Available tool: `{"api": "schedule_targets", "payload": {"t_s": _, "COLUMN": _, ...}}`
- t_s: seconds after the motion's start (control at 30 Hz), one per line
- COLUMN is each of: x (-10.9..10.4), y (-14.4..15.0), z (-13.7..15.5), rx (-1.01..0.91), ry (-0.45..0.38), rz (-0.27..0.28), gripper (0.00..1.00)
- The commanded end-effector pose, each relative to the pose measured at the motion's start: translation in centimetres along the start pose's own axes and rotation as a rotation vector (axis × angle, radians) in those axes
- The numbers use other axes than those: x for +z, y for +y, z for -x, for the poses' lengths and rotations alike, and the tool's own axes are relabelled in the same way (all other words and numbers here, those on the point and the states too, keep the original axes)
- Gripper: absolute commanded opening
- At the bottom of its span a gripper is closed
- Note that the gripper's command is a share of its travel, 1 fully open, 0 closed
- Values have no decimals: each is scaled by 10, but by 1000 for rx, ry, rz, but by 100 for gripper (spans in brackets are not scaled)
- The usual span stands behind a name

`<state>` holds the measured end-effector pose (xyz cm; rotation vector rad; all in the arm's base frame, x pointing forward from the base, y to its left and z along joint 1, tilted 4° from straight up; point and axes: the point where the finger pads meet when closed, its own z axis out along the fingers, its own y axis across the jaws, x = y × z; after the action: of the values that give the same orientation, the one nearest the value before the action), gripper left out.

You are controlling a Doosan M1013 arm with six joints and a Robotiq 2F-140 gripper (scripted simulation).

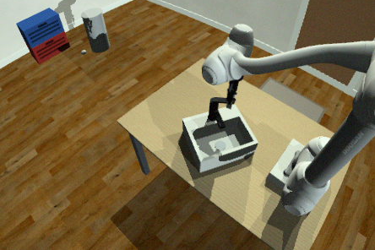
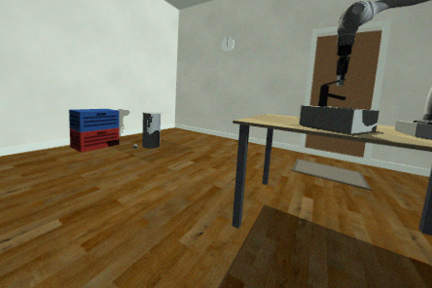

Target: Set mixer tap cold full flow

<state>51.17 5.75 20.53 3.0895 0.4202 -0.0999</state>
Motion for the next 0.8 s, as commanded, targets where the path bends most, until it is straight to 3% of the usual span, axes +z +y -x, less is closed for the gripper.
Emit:
{"api": "schedule_targets", "payload": {"t_s": 0.0, "x": 3, "y": 1, "z": 1, "rx": -2, "ry": -3, "rz": -1, "gripper": 0}}
{"api": "schedule_targets", "payload": {"t_s": 0.77, "x": -2, "y": 1, "z": -3, "rx": -2, "ry": -3, "rz": -1, "gripper": 0}}
